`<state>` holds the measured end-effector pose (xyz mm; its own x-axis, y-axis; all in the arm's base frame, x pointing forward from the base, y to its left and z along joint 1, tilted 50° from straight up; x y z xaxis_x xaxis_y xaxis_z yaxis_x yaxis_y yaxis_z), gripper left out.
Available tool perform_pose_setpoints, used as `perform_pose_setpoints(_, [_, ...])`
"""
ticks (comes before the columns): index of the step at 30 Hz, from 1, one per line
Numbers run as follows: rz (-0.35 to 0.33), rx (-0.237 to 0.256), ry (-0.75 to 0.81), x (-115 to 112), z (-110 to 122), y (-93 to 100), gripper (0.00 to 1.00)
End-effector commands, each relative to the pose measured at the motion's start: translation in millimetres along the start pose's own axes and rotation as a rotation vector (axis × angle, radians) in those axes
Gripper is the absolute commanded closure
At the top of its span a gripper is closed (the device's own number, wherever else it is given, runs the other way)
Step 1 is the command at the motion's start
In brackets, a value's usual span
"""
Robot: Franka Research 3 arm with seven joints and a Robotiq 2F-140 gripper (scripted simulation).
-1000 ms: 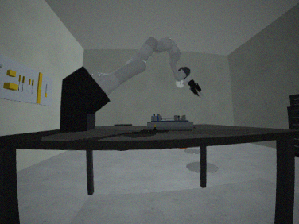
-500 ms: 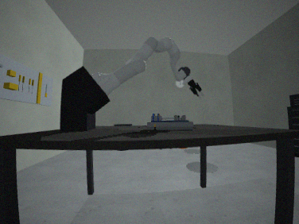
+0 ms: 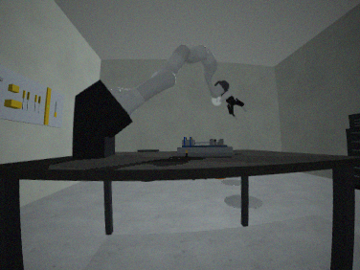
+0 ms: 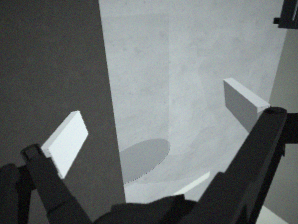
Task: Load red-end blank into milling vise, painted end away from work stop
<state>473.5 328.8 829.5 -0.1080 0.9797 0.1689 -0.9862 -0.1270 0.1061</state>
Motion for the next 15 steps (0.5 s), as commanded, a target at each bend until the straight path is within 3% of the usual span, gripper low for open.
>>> perform_pose_setpoints(1, [-0.008,0.032,-0.032,-2,-3,3.6,0.0])
perform_pose_setpoints(5, [-0.04,0.161,-0.159,-12,-16,16.5,0.0])
perform_pose_setpoints(15, [-0.04,0.161,-0.159,-12,-16,16.5,0.0])
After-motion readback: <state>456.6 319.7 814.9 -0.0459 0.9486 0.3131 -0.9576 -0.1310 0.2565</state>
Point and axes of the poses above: the point where the finger pads meet when closed, its own y axis back along the fingers, its own z axis across the jaws, x = y × z, the point moved 8 cm from there along y, back along the fingers, and after that the axes turned 13 degrees about -y, right-handed, at the moved point
